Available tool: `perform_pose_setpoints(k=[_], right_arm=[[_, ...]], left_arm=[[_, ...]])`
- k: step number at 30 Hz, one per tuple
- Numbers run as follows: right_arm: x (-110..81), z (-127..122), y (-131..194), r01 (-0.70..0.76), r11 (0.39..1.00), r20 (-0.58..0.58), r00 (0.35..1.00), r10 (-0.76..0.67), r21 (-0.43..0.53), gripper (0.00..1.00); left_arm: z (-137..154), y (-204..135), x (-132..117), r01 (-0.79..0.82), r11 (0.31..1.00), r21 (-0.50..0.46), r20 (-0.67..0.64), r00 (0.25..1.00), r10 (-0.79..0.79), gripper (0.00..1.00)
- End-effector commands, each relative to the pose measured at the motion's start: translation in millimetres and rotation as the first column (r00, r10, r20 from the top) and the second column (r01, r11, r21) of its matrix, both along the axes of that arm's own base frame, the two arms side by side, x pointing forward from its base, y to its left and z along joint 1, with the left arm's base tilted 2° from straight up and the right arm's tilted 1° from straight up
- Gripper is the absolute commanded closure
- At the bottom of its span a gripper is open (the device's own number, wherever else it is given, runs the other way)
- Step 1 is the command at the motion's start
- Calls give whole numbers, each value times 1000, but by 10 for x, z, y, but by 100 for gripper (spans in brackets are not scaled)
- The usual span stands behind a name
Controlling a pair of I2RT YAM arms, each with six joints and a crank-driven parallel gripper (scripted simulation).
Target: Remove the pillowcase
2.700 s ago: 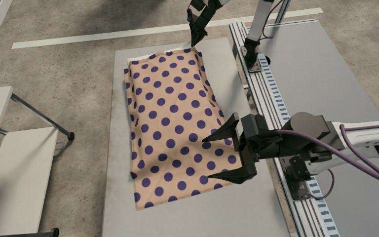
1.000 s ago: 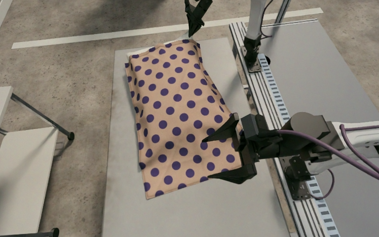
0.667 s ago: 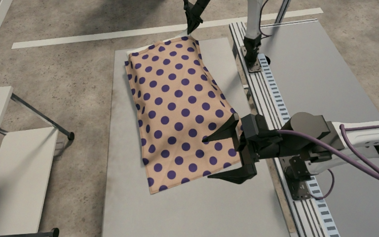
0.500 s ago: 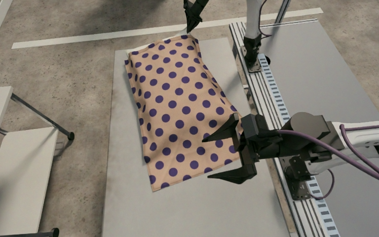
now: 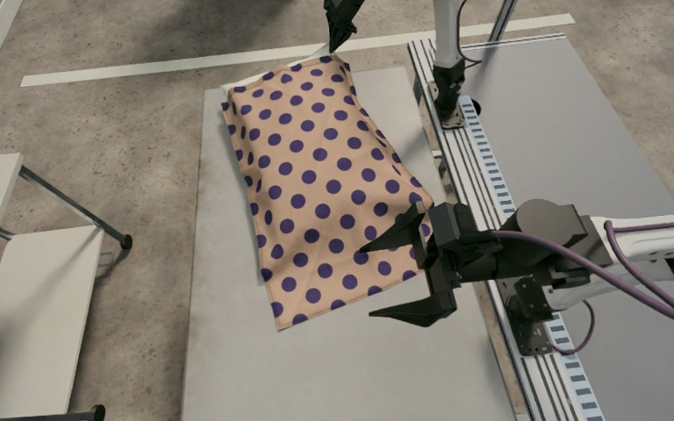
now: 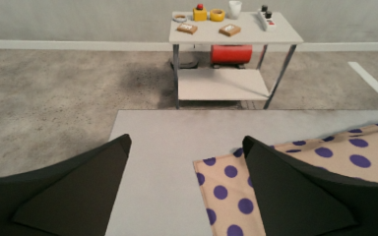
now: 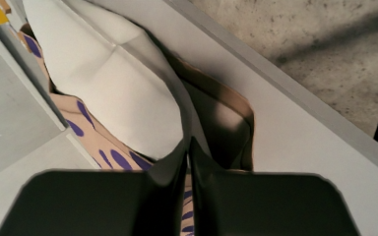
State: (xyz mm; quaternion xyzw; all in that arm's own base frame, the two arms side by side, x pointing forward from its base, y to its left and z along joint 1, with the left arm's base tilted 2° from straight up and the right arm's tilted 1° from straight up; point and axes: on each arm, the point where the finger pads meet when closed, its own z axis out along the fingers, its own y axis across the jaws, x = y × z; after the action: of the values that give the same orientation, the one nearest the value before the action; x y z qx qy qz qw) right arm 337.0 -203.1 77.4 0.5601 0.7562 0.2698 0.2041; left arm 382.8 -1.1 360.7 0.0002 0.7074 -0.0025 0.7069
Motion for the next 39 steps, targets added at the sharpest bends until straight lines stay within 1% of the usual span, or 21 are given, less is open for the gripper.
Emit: perform_pose_setpoints(k=[1,15,18,19,25,27,29,32,36,39], right_arm=[[28,34,-130,6,1000,15,1000,-6,-13,99],[111,27,-496,13,1000,16,1000,-13,-21,99],[110,26,-510,13,1000,13,1000,-13,-15,99],[118,50,-542,14,1000,17,1000,-13,-23,99],[156,19,-694,15,1000,15,1000,-15,-23,99],[161,68,-707,17,999,22,1000,-16,-37,99],[157,11,-707,15,1000,10,1000,-15,-15,99],[188,13,-804,17,999,16,1000,-17,-28,99],[195,35,-831,16,1000,14,1000,-15,-21,99],[224,12,-914,17,1000,16,1000,-17,-24,99]], left_arm=[[94,38,12,-15,1000,5,36,999,15,0],[94,38,12,-15,1000,5,36,999,15,0],[94,38,12,-15,1000,5,36,999,15,0],[94,38,12,-15,1000,5,36,999,15,0],[94,38,12,-15,1000,5,36,999,15,0],[94,38,12,-15,1000,5,36,999,15,0],[94,38,12,-15,1000,5,36,999,15,0],[94,38,12,-15,1000,5,36,999,15,0],[94,38,12,-15,1000,5,36,999,15,0],[94,38,12,-15,1000,5,36,999,15,0]])
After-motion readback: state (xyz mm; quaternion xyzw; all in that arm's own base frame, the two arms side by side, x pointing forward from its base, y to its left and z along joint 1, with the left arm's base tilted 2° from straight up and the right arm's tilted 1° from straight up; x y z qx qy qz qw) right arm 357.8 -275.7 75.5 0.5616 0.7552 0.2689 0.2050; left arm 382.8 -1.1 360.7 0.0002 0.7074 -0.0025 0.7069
